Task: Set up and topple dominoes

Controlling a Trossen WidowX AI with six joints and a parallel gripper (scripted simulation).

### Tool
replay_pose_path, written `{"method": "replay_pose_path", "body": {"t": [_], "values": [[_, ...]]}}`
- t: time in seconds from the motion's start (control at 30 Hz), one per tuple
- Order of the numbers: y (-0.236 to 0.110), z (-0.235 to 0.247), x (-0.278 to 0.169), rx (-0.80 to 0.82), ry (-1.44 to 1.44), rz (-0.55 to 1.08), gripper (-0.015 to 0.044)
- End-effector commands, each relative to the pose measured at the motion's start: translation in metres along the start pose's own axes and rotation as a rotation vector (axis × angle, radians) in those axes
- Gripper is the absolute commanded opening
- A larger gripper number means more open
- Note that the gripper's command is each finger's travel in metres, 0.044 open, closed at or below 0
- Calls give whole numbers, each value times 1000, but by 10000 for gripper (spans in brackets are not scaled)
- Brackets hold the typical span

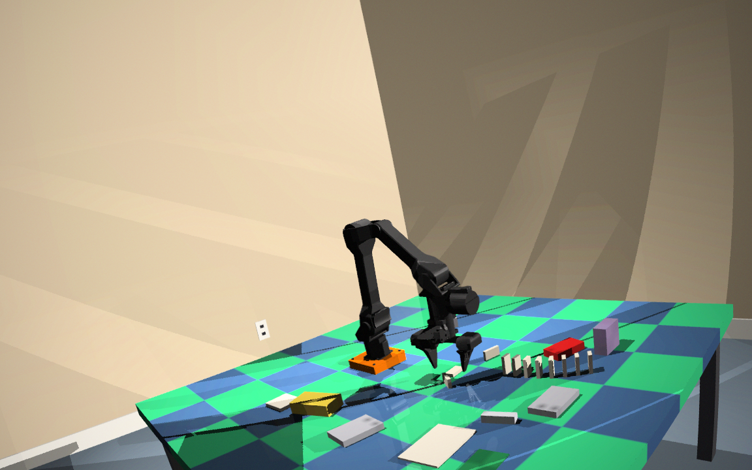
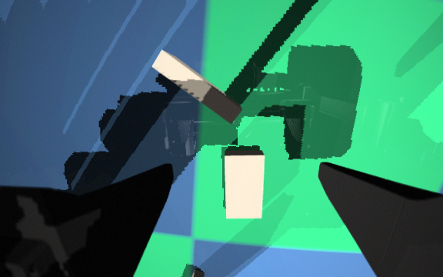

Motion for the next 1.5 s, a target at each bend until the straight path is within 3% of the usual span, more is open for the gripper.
{"method": "replay_pose_path", "body": {"t": [0.0, 0.43, 0.87, 1.2, 1.47], "values": [[6, -1, 0, -1, -5, 4, 440], [18, -1, 1, -1, -5, 4, 440], [18, -1, 1, -1, -5, 4, 107], [16, -1, 1, -1, -5, 4, 107], [-69, -5, -1, -1, -5, 5, 107]]}}
Point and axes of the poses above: the point midway between the two fingers, 35 mm back from their tips, its own y axis out along the fingers, its own z axis across the jaws, x = y × z, the point moved 10 cm from there along -y, back along the fingers, and after that the axes turned 7 degrees about y, right-handed, at the moved point
